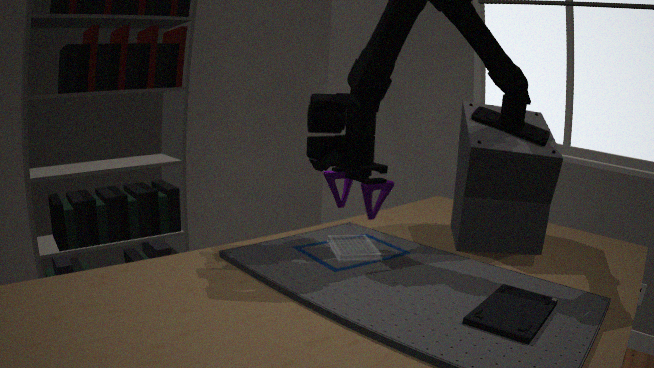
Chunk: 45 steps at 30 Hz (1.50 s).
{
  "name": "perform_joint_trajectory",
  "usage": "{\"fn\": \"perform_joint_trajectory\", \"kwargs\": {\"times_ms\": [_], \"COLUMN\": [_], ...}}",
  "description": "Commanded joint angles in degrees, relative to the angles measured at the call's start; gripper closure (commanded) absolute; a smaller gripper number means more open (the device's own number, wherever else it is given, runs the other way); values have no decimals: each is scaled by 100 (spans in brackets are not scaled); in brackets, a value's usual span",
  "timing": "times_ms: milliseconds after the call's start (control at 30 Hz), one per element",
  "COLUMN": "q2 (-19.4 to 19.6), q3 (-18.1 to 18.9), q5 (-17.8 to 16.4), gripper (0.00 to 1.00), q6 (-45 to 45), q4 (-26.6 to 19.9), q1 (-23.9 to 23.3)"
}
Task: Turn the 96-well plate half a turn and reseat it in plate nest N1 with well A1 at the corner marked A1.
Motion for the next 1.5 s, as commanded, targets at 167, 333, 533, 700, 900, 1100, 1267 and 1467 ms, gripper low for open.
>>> {"fn": "perform_joint_trajectory", "kwargs": {"times_ms": [167,333,533,700,900,1100,1267,1467], "q2": [-44,-44,-44,-43,-44,-44,-44,-44], "q3": [10,10,9,9,9,9,9,9], "q5": [-10,-10,-10,-10,-10,-10,-9,-9], "gripper": [0,0,0,0,0,0,0,0], "q6": [1564,2352,2352,2351,2353,2353,2353,2353], "q4": [-6,-6,-5,-6,-5,-5,-5,-5], "q1": [-50,-50,-50,-50,-49,-49,-49,-49]}}
